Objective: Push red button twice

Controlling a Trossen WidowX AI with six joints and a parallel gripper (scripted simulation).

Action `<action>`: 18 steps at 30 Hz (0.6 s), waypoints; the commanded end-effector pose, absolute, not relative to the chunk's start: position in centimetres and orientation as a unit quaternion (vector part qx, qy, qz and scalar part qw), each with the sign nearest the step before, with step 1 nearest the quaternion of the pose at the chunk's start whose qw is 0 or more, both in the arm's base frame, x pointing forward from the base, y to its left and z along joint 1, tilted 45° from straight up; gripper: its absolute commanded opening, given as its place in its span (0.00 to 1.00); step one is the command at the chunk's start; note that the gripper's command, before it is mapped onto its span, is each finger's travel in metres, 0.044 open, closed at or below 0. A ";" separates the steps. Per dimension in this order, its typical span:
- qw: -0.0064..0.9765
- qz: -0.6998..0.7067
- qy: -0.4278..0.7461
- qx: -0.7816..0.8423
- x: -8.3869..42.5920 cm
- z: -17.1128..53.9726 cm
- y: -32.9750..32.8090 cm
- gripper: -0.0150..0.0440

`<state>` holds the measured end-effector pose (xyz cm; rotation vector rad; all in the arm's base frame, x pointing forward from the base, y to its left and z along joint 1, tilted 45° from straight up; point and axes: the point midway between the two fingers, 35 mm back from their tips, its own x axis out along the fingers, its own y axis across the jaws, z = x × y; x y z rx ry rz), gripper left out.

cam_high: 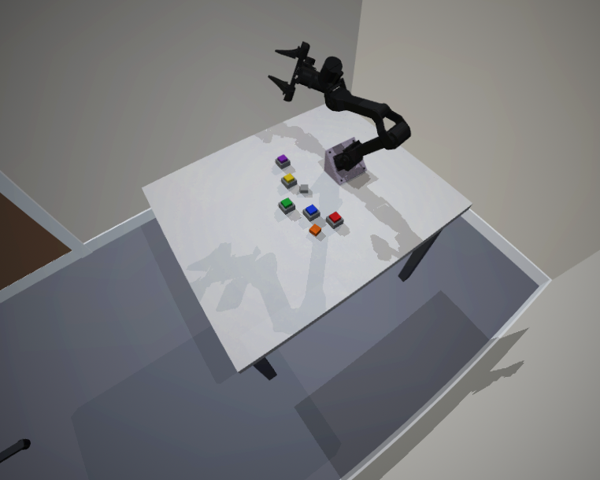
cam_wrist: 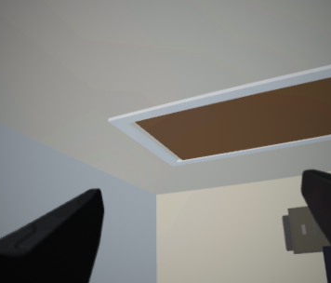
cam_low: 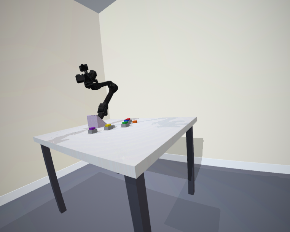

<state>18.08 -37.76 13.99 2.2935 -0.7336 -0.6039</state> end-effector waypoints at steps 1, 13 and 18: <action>0.328 -0.233 -0.273 0.874 18.4 13.9 -37.6 0.93; 0.542 -0.267 0.118 0.788 29.2 12.4 -23.9 0.93; 0.597 -0.232 0.235 0.731 30.4 12.7 -18.5 0.93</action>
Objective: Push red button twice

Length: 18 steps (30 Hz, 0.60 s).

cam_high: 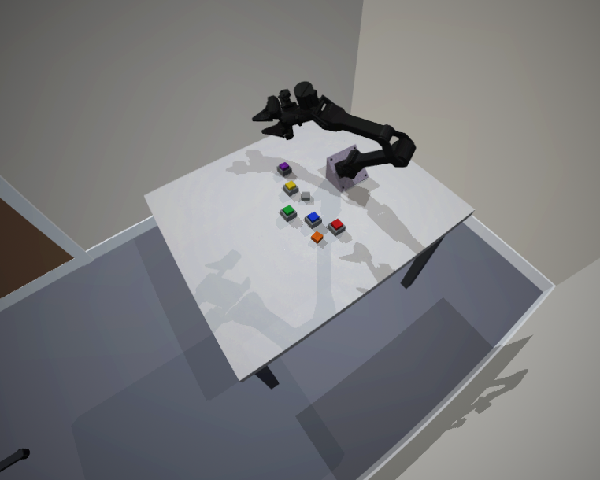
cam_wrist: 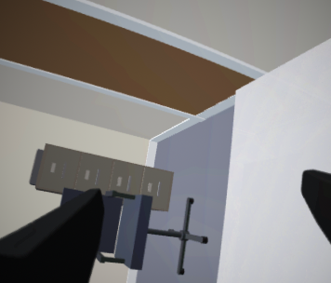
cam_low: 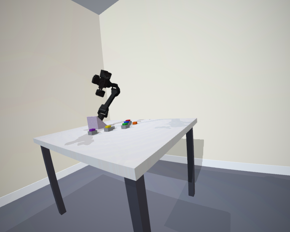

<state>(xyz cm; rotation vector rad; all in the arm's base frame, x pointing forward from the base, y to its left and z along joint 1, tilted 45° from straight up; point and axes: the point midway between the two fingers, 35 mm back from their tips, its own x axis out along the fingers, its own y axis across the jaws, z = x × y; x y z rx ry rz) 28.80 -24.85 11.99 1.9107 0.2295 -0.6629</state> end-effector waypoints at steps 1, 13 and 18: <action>0.607 -0.222 0.258 0.718 30.5 12.7 -17.4 0.93; 0.694 -0.037 0.496 0.521 28.3 14.7 -4.3 0.93; 0.702 0.063 0.564 0.430 25.7 16.2 0.4 0.93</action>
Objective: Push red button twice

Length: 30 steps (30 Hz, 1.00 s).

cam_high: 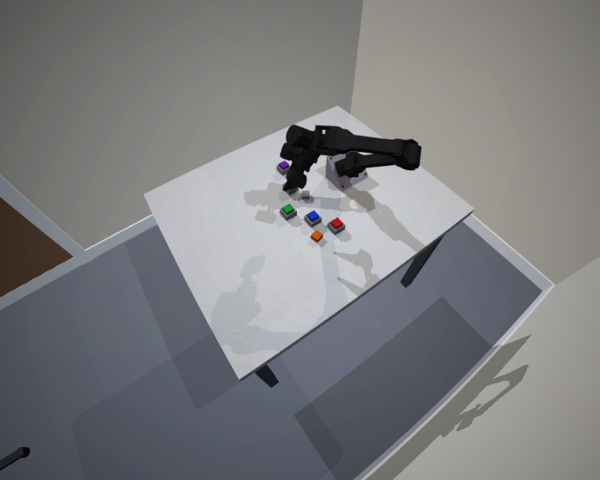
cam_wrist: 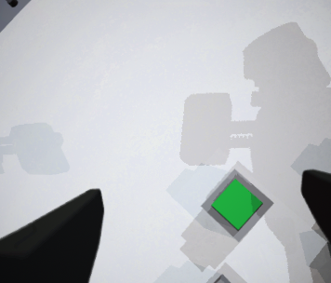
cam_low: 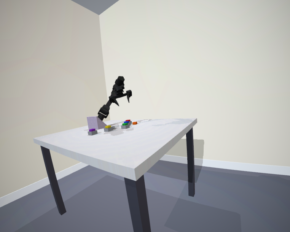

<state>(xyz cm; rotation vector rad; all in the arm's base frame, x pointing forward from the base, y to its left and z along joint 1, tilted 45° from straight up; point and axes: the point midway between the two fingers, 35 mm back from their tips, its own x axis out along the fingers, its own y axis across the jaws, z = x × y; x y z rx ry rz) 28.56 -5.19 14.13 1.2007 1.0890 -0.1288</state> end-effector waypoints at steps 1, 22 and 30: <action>0.702 0.085 0.576 0.411 25.0 16.5 1.3 0.93; 0.663 0.299 0.644 0.238 17.6 20.4 8.1 0.93; 0.647 0.301 0.657 0.246 17.4 16.1 12.4 0.58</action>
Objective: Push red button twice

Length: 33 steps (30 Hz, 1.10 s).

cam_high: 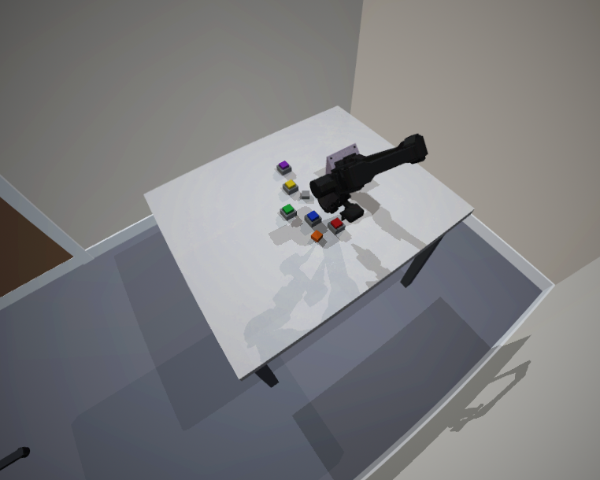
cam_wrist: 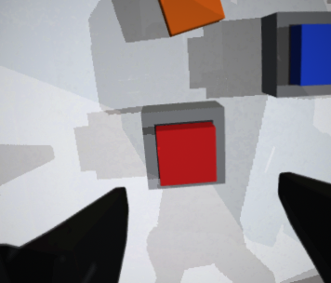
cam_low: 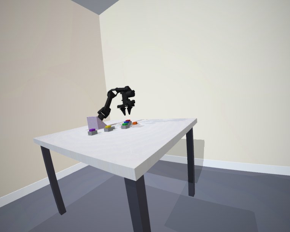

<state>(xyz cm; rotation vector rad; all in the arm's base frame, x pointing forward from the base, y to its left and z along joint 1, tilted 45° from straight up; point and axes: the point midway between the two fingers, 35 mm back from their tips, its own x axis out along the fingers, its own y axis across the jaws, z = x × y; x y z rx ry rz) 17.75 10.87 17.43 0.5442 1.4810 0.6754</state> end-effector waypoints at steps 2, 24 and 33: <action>0.647 0.301 0.657 0.246 17.4 16.1 12.4 0.49; 0.647 0.300 0.657 0.246 17.4 15.5 13.1 0.29; 0.647 0.300 0.656 0.246 17.4 14.5 14.1 0.29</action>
